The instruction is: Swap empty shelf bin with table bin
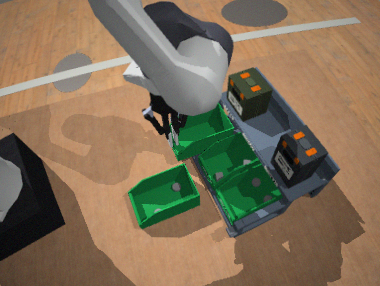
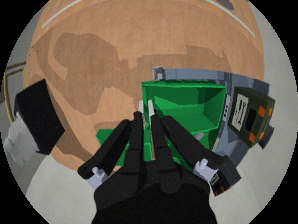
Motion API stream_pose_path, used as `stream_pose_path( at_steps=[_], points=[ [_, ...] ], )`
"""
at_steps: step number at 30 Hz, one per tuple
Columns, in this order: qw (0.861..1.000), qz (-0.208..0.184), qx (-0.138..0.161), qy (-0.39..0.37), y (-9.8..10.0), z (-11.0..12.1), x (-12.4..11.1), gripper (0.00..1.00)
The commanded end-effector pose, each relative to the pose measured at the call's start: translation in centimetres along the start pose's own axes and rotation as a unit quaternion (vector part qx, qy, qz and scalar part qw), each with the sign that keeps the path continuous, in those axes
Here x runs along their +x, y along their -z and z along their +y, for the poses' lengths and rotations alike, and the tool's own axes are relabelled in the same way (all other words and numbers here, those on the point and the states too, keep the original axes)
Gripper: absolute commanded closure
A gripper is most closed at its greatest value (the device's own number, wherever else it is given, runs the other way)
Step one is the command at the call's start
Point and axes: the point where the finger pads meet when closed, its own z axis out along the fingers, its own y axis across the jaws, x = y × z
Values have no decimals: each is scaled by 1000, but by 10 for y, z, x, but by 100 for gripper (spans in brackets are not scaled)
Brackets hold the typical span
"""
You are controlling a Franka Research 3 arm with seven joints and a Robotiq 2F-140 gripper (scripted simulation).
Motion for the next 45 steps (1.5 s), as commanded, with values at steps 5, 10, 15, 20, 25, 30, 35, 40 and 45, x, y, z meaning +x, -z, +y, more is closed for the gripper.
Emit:
stream_pose_path(
  at_steps=[5, 10, 15, 20, 25, 30, 35, 40, 45],
  points=[
    [1000, -5, -9, 17, -1, -11, -3, 100],
    [1000, -5, -9, 17, -1, -26, -4, 100],
    [1000, -5, -9, 17, -1, -42, -4, 100],
    [1000, -5, -9, 17, -1, -51, -5, 100],
    [1000, -5, -9, 17, -2, -65, -5, 100],
    [1000, -5, -9, 17, -2, -77, -6, 100],
    [1000, -5, -9, 17, -2, -85, -6, 100],
    [1000, -5, -9, 17, -2, -92, -6, 100],
    [1000, -5, -9, 17, -2, -97, -6, 100]
  ],
)
